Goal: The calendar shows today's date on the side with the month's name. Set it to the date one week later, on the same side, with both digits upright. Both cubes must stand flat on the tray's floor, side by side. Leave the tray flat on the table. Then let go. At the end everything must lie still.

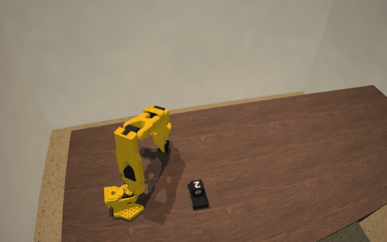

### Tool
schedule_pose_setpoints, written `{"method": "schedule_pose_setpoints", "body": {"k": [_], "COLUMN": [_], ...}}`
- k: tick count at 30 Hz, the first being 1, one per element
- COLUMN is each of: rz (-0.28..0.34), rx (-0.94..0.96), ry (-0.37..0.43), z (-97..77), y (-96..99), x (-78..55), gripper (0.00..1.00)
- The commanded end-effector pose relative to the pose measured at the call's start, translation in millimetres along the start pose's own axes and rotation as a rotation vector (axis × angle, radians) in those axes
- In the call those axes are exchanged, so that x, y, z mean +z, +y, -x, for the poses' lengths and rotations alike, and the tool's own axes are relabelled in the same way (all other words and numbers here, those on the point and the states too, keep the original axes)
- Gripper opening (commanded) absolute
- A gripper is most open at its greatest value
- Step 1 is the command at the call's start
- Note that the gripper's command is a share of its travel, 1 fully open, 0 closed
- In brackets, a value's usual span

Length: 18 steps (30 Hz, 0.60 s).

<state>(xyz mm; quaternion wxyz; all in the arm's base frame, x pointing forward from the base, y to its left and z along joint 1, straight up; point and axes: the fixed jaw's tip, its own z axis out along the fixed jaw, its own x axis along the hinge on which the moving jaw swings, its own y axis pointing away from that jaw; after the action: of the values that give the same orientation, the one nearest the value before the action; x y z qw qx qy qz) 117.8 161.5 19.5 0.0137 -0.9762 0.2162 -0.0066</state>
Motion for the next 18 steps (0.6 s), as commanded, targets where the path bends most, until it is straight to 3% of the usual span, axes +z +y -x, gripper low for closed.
{"method": "schedule_pose_setpoints", "body": {"k": [1,11,18], "rz": [-0.018,-0.018,-0.018], "rx": [-0.002,-0.002,-0.002], "ry": [0.001,0.001,0.001], "z": [1.8,1.7,1.3], "y": [-2.5,-2.7,-4.7], "x": [-1.8,-2.9,-17.2], "gripper": [0.35,0.36,0.36]}}
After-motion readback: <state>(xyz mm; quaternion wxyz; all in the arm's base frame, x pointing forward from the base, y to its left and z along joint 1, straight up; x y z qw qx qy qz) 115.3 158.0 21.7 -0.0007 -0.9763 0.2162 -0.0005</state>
